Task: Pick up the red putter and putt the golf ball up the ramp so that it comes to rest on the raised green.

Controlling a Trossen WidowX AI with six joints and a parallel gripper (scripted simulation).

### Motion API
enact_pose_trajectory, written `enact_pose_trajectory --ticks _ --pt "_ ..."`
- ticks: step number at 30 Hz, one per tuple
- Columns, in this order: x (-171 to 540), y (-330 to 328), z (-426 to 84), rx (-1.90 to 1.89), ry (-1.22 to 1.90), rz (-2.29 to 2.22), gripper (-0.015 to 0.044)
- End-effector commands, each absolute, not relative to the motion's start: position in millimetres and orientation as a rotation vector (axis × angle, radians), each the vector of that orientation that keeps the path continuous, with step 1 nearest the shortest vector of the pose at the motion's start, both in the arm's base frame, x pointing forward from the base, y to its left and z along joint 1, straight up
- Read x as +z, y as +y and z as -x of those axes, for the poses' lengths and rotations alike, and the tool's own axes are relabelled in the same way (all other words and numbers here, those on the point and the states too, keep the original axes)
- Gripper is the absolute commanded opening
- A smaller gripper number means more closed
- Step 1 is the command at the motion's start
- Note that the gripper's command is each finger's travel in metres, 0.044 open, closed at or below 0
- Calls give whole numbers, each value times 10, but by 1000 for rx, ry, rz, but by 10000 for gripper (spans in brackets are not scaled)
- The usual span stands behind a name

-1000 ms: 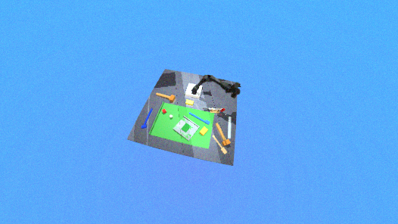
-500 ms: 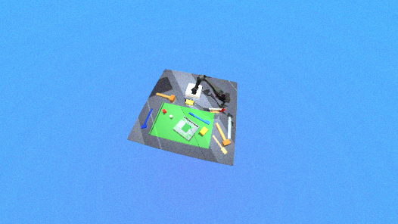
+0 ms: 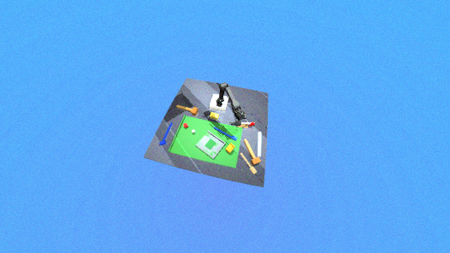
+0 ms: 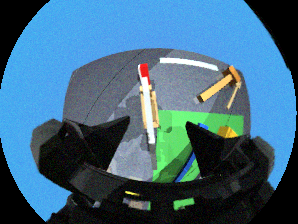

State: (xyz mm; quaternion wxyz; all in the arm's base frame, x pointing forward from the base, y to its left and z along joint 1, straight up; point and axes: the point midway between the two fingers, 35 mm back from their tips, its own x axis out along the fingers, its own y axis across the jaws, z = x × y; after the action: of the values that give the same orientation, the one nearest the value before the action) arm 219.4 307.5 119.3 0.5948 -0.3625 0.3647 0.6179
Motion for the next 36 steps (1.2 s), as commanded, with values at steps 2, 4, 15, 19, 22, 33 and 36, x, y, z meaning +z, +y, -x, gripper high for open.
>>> enact_pose_trajectory --ticks 2,4,15,19,22,33,36 --pt "935 2244 -2223 1489 876 1137 440" --pt "914 2170 -2216 1499 880 1162 440" --pt "839 2181 -2240 1499 880 1162 440" --pt "682 2185 -2248 1499 880 1162 440" --pt "682 2186 -2252 1499 880 1162 440" --pt "447 2191 -2257 1499 880 1162 440" --pt "444 2191 -2257 1499 880 1162 440"
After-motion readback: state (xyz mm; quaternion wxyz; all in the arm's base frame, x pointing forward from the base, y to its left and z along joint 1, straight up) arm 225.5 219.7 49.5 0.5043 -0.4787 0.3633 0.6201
